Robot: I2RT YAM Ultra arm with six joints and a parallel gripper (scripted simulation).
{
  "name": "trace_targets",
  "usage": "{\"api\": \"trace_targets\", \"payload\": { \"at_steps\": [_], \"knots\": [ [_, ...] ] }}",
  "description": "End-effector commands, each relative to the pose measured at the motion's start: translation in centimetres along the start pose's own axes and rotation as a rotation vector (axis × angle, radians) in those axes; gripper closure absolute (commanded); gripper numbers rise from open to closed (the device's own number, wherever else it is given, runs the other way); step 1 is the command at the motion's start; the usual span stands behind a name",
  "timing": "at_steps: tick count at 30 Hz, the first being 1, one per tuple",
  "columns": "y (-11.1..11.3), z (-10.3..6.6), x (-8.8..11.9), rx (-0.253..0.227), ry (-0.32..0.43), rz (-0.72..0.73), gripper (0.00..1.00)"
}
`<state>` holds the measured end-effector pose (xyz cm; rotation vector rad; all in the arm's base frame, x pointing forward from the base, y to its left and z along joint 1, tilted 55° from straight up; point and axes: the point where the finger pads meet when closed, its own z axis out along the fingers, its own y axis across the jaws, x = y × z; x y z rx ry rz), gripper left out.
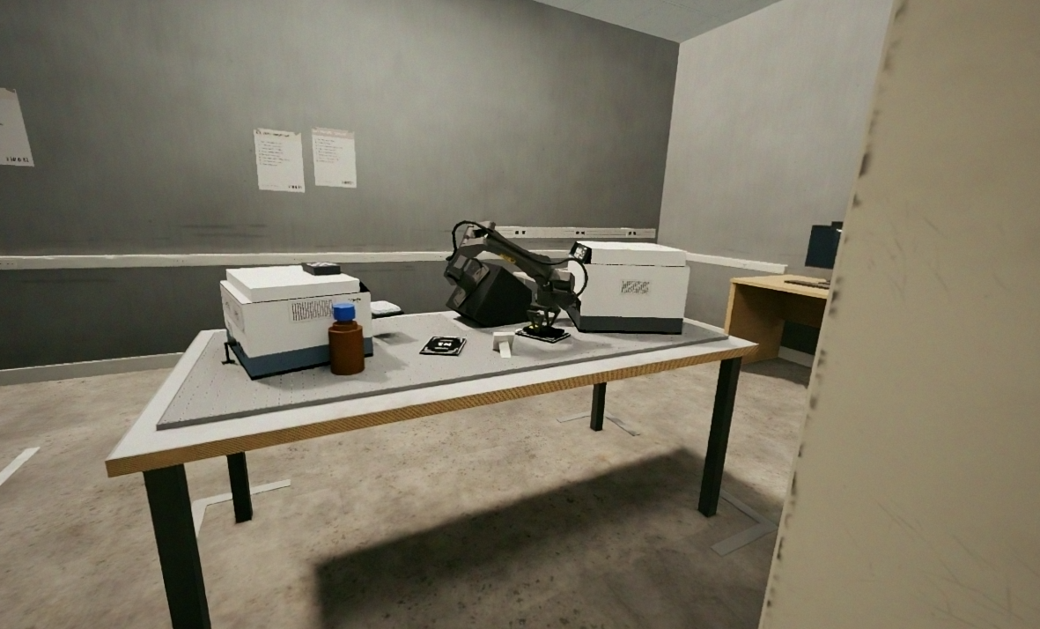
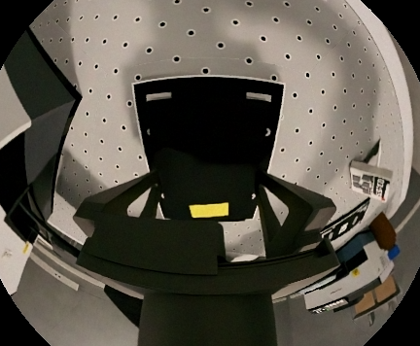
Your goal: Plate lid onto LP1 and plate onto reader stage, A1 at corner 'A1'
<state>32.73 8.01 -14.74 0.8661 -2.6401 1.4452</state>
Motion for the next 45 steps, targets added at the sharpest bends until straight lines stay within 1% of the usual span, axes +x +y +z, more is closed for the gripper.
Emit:
{"api": "trace_targets", "payload": {
  "at_steps": [1, 24, 25, 27, 28, 29, 30, 34, 39, 41, 42, 45],
  "knots": [
    [0.0, -0.6, -0.4, 0.004, -0.023, 0.003, 0.15],
    [-0.1, -0.8, -0.2, 0.004, -0.023, 0.002, 0.15],
    [-0.2, -1.2, -0.1, 0.012, -0.039, 0.004, 0.15],
    [-0.3, -1.1, -0.1, 0.013, -0.039, -0.001, 0.15],
    [-0.3, -1.1, -0.2, 0.013, -0.041, -0.001, 0.15],
    [-0.5, -1.5, -1.2, 0.009, -0.059, 0.021, 0.15],
    [-0.6, -1.6, -1.3, 0.008, -0.061, 0.024, 0.15],
    [-0.3, -1.1, -1.0, 0.011, -0.052, 0.013, 0.15],
    [0.0, 0.1, 0.0, 0.012, -0.020, -0.004, 0.15],
    [0.0, 0.1, 0.0, 0.012, -0.020, -0.004, 0.15],
    [0.3, -0.1, 0.1, 0.017, -0.027, -0.018, 0.15],
    [0.4, 0.3, 0.3, 0.017, -0.020, -0.021, 0.15]
  ]
}}
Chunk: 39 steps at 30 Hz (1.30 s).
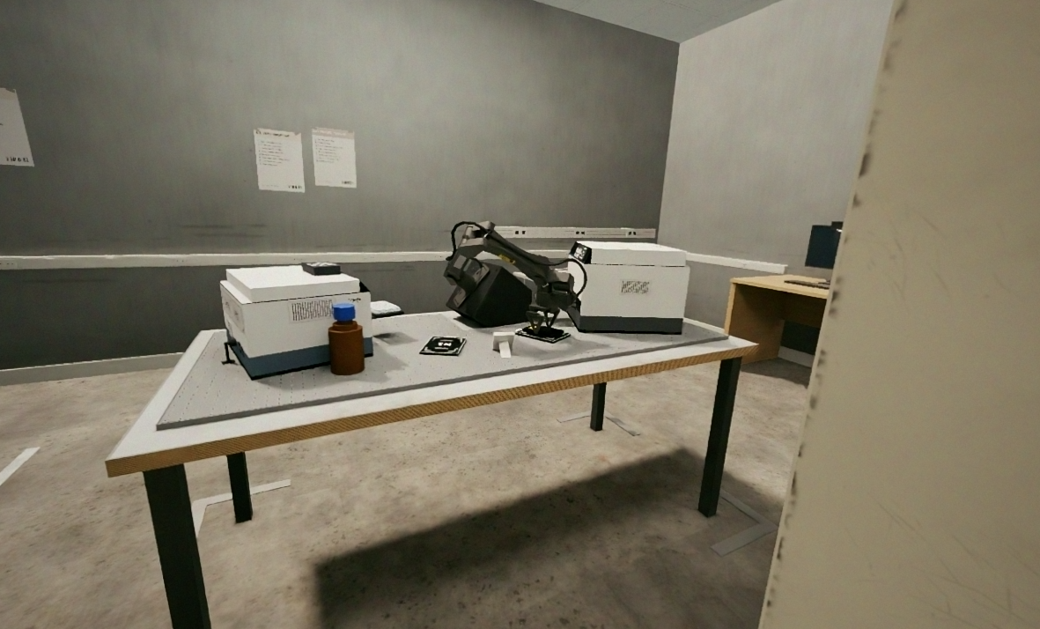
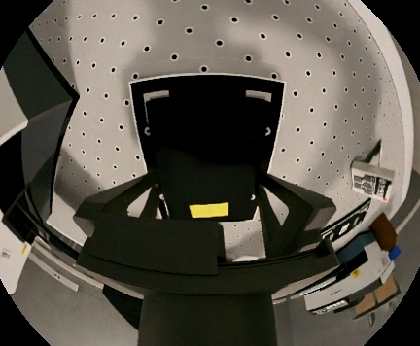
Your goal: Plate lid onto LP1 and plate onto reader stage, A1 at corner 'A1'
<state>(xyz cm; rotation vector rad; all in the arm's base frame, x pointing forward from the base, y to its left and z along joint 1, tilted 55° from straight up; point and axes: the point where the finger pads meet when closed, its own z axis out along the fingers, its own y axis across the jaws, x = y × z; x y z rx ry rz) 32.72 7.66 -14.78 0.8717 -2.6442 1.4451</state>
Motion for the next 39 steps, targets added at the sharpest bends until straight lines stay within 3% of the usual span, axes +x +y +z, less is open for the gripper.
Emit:
{"api": "trace_targets", "payload": {
  "at_steps": [1, 18, 19, 23, 24, 25, 32, 33, 37, 39],
  "knots": [
    [0.53, 0.14, 0.03, 0.016, -0.012, -0.019, 0.15],
    [0.08, 0.02, -0.37, 0.004, -0.017, 0.002, 0.15],
    [0.79, 0.47, 0.38, 0.019, -0.011, -0.030, 0.15],
    [0.10, 0.04, -0.34, 0.004, -0.017, 0.001, 0.15],
    [0.81, 0.48, 0.41, 0.019, -0.010, -0.031, 0.15],
    [0.11, 0.05, -0.33, 0.004, -0.017, 0.001, 0.15],
    [0.12, 0.06, -0.32, 0.004, -0.017, 0.000, 0.15],
    [0.81, 0.47, 0.37, 0.019, -0.012, -0.031, 0.15],
    [0.14, 0.06, -0.30, 0.004, -0.017, 0.000, 0.15],
    [0.83, 0.48, 0.39, 0.019, -0.012, -0.030, 0.15]
  ]
}}
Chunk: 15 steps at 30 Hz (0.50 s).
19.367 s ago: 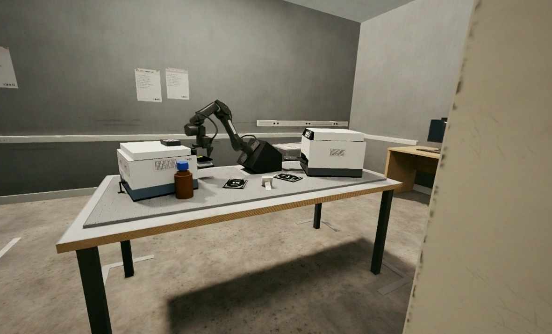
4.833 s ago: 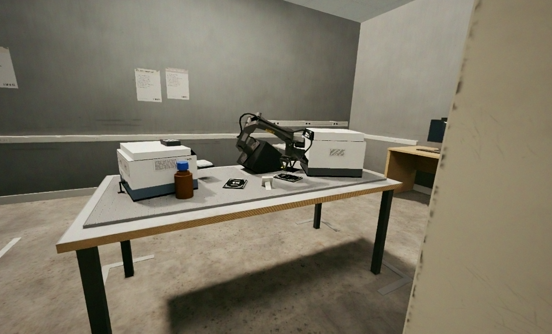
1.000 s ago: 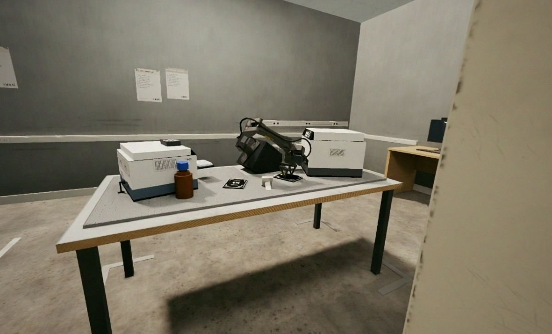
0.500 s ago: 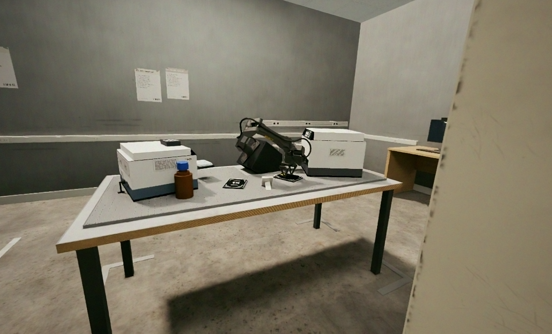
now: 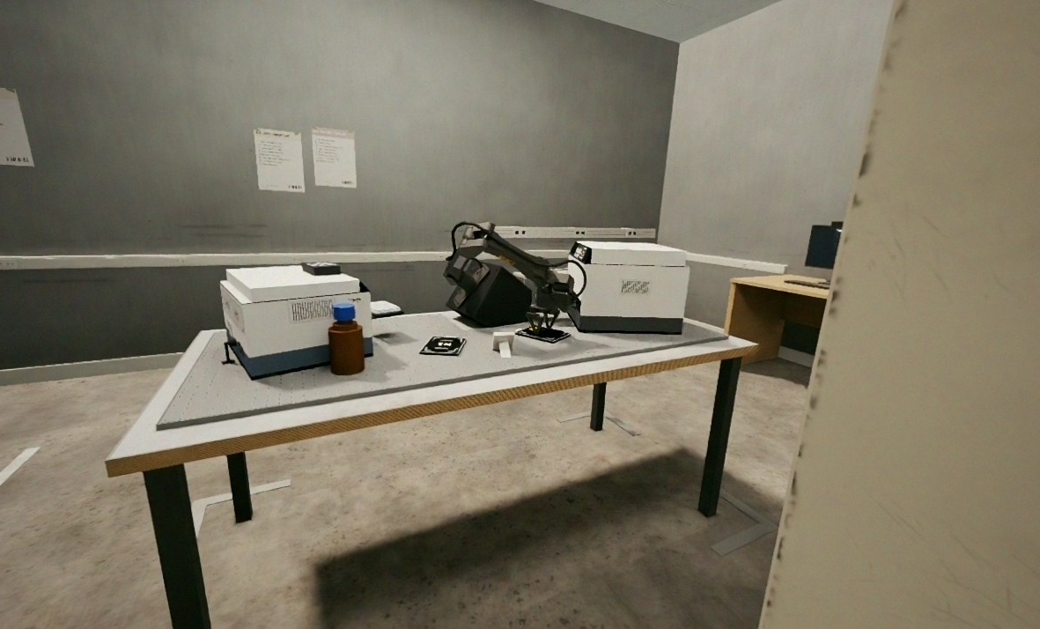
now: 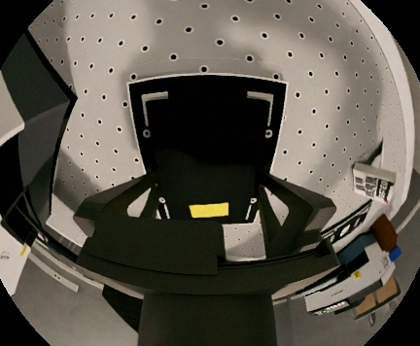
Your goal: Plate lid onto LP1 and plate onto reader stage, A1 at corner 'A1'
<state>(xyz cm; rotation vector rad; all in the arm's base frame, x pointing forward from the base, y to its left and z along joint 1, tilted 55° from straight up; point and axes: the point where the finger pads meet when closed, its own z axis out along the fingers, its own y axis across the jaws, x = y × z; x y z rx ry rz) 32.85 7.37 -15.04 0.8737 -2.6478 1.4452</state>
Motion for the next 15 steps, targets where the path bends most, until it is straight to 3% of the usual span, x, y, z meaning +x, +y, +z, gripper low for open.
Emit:
{"api": "trace_targets", "payload": {
  "at_steps": [1, 15],
  "knots": [
    [0.12, -0.34, -0.25, 0.004, -0.014, -0.002, 0.15],
    [0.83, 0.07, 0.43, 0.018, -0.008, -0.032, 0.15]
  ]
}}
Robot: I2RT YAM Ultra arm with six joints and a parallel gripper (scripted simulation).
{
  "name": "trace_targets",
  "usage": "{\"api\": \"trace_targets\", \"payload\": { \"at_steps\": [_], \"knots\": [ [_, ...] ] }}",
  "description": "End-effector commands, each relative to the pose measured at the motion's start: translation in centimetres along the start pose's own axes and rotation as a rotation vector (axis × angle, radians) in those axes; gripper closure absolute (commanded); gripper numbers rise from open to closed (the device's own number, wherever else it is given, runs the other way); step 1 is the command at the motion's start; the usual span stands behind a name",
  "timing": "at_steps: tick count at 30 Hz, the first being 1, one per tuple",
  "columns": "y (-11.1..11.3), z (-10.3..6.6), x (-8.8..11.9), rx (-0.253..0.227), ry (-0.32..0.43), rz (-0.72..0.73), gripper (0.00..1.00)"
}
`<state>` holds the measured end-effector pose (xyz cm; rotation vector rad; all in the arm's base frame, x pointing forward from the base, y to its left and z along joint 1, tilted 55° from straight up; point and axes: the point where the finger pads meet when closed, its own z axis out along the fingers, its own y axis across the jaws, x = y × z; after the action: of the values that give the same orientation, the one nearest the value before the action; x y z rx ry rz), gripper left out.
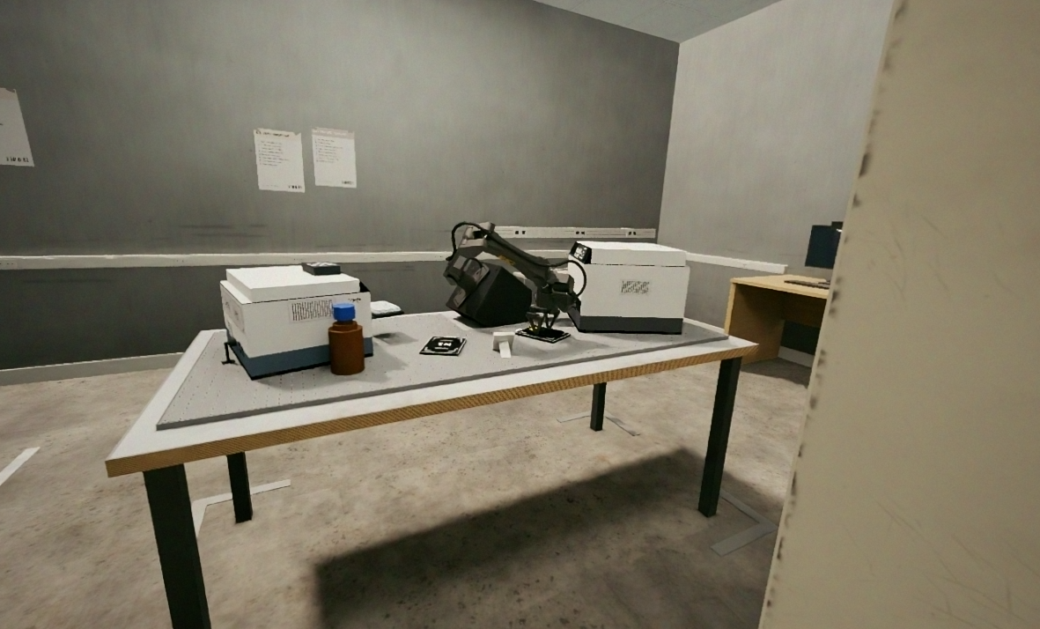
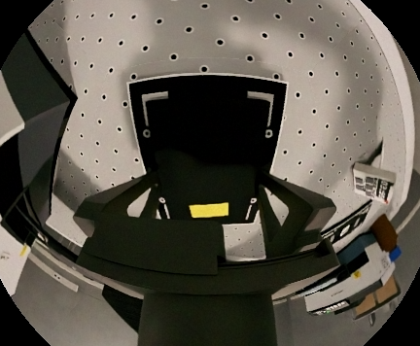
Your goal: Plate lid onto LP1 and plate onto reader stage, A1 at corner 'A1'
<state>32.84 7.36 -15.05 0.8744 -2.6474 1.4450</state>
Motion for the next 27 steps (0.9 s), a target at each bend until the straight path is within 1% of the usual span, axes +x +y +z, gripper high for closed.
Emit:
{"api": "trace_targets", "payload": {
  "at_steps": [1, 2, 3, 10, 11, 27],
  "knots": [
    [0.83, 0.07, 0.47, 0.018, -0.007, -0.032, 0.15],
    [0.84, 0.09, 0.52, 0.018, -0.007, -0.033, 0.15],
    [0.13, -0.34, -0.22, 0.004, -0.014, -0.003, 0.15],
    [0.13, -0.34, -0.21, 0.004, -0.014, -0.003, 0.15],
    [0.13, -0.34, -0.21, 0.004, -0.014, -0.003, 0.00],
    [0.13, -0.34, -0.21, 0.004, -0.014, -0.003, 0.00]
  ]
}}
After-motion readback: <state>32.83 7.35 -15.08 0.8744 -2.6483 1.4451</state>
